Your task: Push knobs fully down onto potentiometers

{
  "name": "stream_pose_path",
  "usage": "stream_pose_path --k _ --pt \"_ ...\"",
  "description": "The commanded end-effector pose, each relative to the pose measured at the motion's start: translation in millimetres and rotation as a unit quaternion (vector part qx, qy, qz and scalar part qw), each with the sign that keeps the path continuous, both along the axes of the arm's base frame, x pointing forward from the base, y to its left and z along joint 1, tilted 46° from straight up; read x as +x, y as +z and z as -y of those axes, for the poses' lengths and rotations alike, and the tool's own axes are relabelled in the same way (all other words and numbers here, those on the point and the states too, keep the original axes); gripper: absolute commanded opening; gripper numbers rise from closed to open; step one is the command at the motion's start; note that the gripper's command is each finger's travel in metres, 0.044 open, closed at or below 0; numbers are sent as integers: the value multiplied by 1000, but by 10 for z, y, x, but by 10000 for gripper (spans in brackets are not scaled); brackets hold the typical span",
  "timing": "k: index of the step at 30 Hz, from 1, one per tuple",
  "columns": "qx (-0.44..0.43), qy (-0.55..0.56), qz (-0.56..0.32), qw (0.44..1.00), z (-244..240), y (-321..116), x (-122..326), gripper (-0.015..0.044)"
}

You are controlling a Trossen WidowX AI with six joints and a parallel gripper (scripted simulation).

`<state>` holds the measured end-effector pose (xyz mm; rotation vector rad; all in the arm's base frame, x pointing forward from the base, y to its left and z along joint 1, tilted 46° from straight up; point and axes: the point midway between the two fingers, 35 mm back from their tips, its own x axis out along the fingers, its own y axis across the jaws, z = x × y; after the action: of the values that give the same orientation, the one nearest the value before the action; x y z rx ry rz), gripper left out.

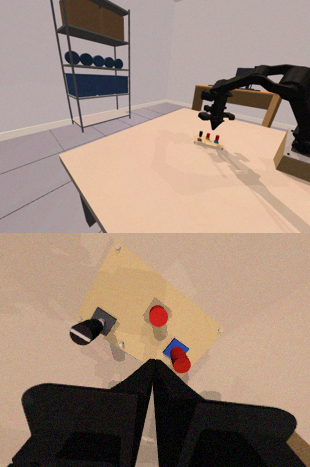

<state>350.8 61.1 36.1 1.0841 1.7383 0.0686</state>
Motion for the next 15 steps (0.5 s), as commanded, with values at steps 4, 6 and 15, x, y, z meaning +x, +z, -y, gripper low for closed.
stream_pose_path --k 4,6,15 --pt "-2 -94 -92 991 -16 87 118 0" --pt "-3 -118 -116 986 -20 112 147 0" --pt "-7 -225 -222 949 -39 228 273 0"
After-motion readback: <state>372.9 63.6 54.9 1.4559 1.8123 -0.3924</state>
